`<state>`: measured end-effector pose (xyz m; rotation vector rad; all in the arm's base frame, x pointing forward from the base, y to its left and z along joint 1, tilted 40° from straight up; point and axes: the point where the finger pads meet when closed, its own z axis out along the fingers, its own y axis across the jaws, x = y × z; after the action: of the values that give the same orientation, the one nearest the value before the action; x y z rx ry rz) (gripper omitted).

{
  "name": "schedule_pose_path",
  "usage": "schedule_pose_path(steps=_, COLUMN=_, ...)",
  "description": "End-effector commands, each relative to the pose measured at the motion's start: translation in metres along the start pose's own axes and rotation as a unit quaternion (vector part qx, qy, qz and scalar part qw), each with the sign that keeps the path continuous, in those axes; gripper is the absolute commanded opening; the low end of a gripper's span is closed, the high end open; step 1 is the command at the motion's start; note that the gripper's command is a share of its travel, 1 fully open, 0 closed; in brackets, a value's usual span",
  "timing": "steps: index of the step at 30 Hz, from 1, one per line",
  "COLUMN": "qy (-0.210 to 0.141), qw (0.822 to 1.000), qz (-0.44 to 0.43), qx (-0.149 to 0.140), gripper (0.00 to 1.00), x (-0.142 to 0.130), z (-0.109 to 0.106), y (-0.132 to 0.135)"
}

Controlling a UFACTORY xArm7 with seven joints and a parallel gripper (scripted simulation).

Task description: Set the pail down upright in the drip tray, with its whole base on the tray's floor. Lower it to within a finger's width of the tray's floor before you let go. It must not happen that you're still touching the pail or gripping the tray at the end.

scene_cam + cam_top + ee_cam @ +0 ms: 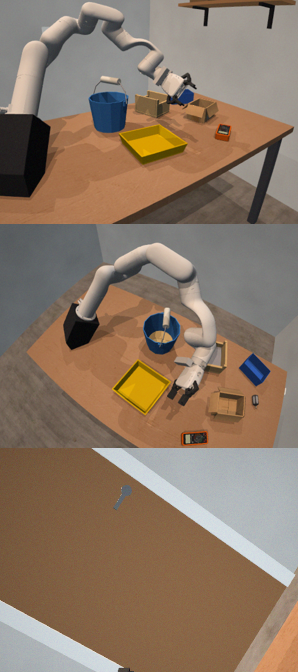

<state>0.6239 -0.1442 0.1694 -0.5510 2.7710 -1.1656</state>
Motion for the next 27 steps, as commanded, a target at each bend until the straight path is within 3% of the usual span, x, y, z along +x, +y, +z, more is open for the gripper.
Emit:
schedule_pose_path(steps=1, qy=0.014, qw=0.996, qz=0.075, qx=-0.039, gripper=1.0, x=0.028, z=-0.018, y=-0.011)
schedule_pose_path(steps=5, qy=0.028, qw=0.986, qz=0.142, qx=-0.08, gripper=1.0, x=0.053, z=-0.035, y=-0.013)
schedule_pose_path(steps=7, qy=0.028, qw=0.986, qz=0.142, qx=-0.08, gripper=1.0, x=0.053, z=-0.035, y=-0.013)
schedule_pose_path(steps=8, qy=0.036, qw=0.977, qz=0.181, qx=-0.105, gripper=1.0, x=0.067, z=-0.046, y=-0.012)
schedule_pose_path(steps=12, qy=0.048, qw=0.959, qz=0.238, qx=-0.144, gripper=1.0, x=0.087, z=-0.062, y=-0.009)
schedule_pose_path(steps=22, qy=0.08, qw=0.887, qz=0.376, qx=-0.255, gripper=1.0, x=0.136, z=-0.114, y=0.009)
schedule_pose_path(steps=24, qy=0.08, qw=0.887, qz=0.376, qx=-0.255, gripper=1.0, x=0.136, z=-0.114, y=0.009)
schedule_pose_path(steps=25, qy=0.089, qw=0.86, qz=0.411, qx=-0.288, gripper=1.0, x=0.148, z=-0.13, y=0.016)
schedule_pose_path(steps=27, qy=0.093, qw=0.847, qz=0.426, qx=-0.304, gripper=1.0, x=0.153, z=-0.138, y=0.02)
